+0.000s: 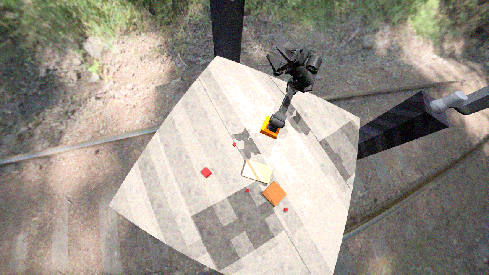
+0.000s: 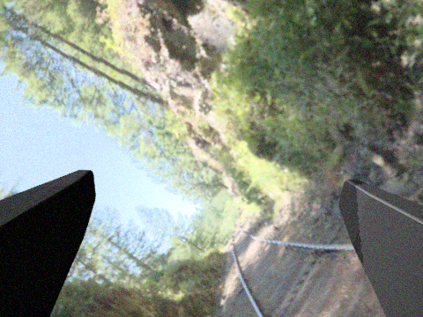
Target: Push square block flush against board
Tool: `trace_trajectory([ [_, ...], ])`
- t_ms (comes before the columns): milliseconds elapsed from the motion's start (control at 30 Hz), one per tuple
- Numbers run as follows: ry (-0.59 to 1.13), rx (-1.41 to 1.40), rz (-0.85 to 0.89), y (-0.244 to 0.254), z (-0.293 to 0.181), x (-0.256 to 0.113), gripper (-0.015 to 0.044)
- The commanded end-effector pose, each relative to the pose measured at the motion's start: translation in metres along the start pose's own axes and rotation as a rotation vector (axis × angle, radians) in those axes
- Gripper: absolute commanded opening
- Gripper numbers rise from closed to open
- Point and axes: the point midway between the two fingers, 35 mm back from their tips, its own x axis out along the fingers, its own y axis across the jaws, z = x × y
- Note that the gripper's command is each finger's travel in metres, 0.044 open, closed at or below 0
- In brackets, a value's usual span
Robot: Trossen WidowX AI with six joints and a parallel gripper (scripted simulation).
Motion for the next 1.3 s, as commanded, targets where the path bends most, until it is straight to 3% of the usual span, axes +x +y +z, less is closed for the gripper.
trace_trajectory([
  [0,0.0,0.0,0.0,0.0,0.0,0.0,0.0374],
  [467,0.121,-0.261,0.119,0.047,-0.07,0.009,0.0006],
  [867,0.319,-0.578,0.293,0.089,-0.163,0.007,0.0],
  [1267,0.562,-0.871,0.452,0.1,-0.264,-0.01,0.0],
])
